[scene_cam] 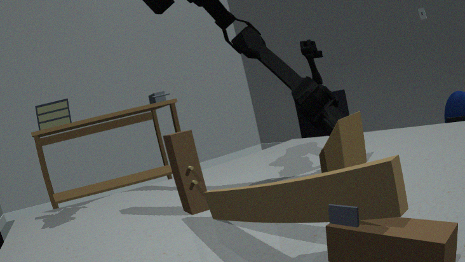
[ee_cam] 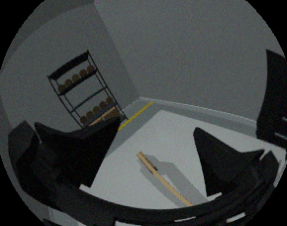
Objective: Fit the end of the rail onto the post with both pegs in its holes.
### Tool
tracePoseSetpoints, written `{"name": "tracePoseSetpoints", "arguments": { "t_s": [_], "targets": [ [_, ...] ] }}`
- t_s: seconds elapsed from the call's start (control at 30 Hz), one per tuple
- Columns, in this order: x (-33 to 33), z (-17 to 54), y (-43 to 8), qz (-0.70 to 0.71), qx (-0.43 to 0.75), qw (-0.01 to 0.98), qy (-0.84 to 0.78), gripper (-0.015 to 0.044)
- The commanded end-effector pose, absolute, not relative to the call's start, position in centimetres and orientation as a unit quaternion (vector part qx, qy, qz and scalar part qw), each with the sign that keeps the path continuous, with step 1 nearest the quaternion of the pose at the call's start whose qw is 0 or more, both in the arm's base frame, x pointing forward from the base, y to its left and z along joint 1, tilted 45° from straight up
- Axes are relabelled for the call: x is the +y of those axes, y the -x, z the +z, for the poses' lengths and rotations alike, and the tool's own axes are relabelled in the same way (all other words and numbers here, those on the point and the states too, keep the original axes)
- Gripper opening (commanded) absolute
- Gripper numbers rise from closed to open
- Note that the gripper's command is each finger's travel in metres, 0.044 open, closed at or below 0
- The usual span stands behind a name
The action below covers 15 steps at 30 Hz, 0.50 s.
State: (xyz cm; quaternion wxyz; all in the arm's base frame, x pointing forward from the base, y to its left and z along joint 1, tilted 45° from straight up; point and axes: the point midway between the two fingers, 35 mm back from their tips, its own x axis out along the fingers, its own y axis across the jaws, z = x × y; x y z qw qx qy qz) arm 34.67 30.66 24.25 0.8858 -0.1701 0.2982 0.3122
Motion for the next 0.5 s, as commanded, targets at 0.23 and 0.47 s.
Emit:
{"name": "tracePoseSetpoints", "arguments": {
  "t_s": [0.23,0.47],
  "targets": [
    [17.5,11.2,-37.0,0.206,0.472,0.714,0.474,0.044],
    [7.9,6.1,-34.9,0.213,0.585,0.481,0.618,0.044]
  ]
}}
